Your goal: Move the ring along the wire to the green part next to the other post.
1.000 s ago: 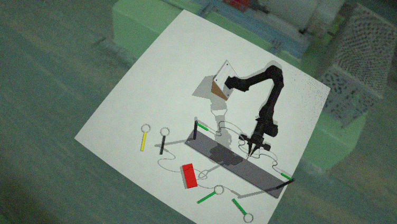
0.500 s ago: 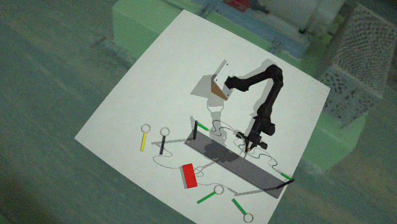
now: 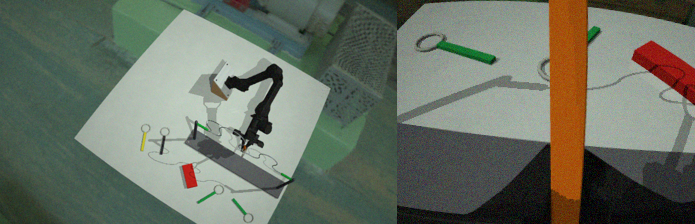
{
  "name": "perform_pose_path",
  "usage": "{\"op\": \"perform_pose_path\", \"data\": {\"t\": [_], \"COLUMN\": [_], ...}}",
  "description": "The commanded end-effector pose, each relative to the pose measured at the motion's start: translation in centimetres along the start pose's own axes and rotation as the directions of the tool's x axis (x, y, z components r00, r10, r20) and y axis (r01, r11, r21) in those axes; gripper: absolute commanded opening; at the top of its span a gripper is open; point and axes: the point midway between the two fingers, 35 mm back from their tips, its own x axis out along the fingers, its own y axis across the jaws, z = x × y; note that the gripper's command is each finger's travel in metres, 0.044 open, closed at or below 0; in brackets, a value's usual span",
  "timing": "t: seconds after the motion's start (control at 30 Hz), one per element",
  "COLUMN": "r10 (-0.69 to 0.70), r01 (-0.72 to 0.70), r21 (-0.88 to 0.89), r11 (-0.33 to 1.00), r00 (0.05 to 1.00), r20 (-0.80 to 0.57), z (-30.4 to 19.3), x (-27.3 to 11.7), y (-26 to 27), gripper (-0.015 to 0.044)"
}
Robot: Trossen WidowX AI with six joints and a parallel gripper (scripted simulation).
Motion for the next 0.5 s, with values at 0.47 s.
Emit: {"op": "perform_pose_path", "data": {"t": [0.47], "r10": [-0.155], "r01": [0.146], "r21": [-0.266], "r11": [0.953], "r00": [0.988], "r20": [-0.015], "z": [0.5], "x": [-1.0], "y": [-5.3], "gripper": [-0.015]}}
